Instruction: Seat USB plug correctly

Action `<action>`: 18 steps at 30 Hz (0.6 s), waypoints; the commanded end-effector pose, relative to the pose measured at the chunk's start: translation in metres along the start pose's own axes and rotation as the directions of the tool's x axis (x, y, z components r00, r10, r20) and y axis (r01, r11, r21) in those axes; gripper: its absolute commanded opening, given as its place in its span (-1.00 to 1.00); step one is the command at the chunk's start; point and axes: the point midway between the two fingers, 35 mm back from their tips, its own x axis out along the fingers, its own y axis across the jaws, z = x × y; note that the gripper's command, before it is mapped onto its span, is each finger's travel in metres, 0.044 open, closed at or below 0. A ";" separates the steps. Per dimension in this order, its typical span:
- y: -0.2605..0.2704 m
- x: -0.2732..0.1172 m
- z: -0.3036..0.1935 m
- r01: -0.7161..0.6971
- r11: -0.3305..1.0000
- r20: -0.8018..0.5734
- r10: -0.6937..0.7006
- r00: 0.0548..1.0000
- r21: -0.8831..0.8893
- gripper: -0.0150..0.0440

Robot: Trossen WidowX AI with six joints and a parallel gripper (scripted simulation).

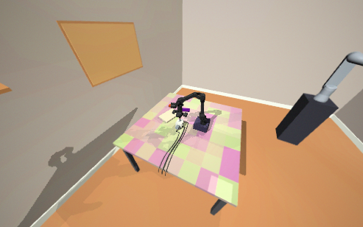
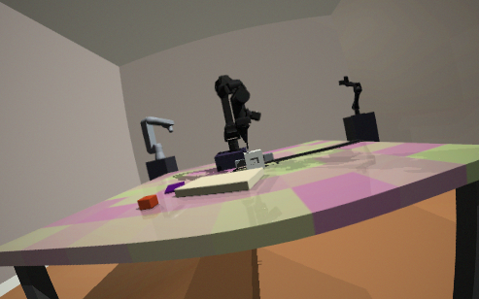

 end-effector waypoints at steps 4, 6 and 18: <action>-0.001 -0.008 0.000 0.009 1.000 0.002 -0.009 1.000 0.000 -0.49; -0.001 -0.009 0.000 0.009 1.000 0.002 -0.009 1.000 0.000 -0.49; -0.001 -0.017 0.000 0.009 1.000 0.002 -0.009 1.000 0.000 -0.49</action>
